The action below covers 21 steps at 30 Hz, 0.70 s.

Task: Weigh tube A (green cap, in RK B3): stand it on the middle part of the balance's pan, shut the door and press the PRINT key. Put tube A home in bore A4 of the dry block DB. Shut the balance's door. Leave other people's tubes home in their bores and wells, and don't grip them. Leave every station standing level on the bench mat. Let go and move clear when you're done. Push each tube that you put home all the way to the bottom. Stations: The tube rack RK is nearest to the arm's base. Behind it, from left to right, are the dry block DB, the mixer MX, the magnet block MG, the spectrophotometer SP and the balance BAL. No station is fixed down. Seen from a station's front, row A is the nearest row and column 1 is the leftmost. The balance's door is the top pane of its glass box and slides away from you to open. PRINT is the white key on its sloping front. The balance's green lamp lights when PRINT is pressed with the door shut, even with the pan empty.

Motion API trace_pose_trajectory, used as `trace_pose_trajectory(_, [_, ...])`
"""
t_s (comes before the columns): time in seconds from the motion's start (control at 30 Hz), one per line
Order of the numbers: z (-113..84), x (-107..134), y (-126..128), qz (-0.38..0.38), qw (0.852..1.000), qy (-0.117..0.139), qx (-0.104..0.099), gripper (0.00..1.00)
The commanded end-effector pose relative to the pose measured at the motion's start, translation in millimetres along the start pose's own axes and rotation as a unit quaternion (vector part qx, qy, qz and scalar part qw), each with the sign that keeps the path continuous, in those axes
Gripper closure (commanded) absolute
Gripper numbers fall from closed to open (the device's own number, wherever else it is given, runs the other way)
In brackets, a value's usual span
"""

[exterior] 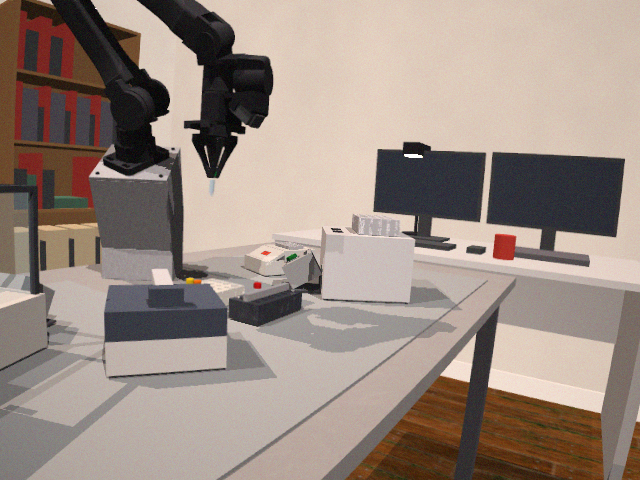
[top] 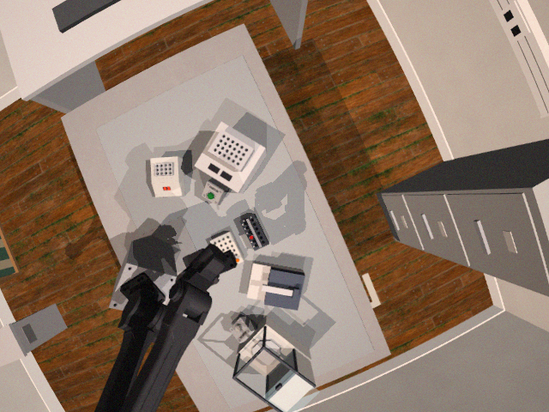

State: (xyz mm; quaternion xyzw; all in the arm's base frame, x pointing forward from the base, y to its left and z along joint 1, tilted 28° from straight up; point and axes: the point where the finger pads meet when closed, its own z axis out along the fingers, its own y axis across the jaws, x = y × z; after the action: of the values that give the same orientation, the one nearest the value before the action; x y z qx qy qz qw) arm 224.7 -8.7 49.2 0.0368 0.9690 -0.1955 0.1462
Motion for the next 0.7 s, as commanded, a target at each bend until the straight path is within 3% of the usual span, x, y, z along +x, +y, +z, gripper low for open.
trace_pose_trajectory(0.0, [-22.3,-21.4,3.2,0.017,1.000,-0.025,-0.008,0.91])
trace_pose_trajectory(0.67, [-50.9,-21.0,3.4,0.018,0.999,-0.025,-0.010,0.91])
